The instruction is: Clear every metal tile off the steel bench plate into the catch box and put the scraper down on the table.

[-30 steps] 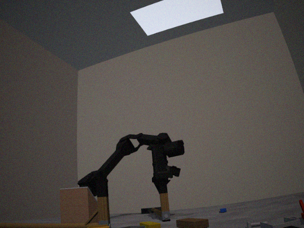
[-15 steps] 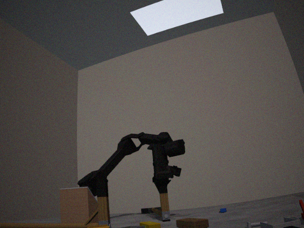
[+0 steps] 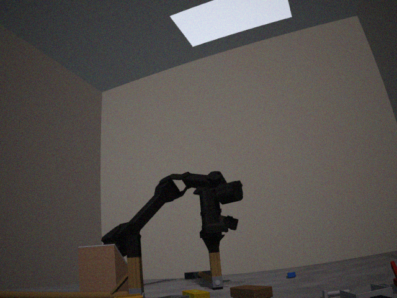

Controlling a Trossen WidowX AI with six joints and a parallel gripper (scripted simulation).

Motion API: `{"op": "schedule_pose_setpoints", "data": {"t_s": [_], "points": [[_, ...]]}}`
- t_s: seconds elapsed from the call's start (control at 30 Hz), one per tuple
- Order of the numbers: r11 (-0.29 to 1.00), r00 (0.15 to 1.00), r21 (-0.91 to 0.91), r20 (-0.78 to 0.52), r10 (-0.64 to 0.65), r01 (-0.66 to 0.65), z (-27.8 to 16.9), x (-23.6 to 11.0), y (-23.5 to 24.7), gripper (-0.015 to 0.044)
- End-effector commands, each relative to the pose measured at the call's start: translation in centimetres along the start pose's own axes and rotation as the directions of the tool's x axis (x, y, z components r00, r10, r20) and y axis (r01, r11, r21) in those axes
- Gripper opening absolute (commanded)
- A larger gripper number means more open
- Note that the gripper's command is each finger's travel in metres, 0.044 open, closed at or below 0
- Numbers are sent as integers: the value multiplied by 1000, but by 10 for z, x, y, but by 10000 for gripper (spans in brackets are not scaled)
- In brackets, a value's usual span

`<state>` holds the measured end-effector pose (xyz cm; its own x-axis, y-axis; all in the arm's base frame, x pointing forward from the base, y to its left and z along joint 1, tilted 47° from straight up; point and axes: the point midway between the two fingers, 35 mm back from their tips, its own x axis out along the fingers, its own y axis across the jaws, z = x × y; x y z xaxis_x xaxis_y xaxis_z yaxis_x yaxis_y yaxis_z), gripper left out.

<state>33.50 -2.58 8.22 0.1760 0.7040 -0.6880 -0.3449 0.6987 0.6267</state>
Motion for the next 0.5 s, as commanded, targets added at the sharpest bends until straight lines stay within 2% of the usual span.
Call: {"op": "schedule_pose_setpoints", "data": {"t_s": [0.0, 0.47], "points": [[1000, 1000, -2, 0, -6, 6, 0, -1, -7, 0], [1000, 1000, -2, 0, -6, 6, 0, -1, -21, 0]]}}
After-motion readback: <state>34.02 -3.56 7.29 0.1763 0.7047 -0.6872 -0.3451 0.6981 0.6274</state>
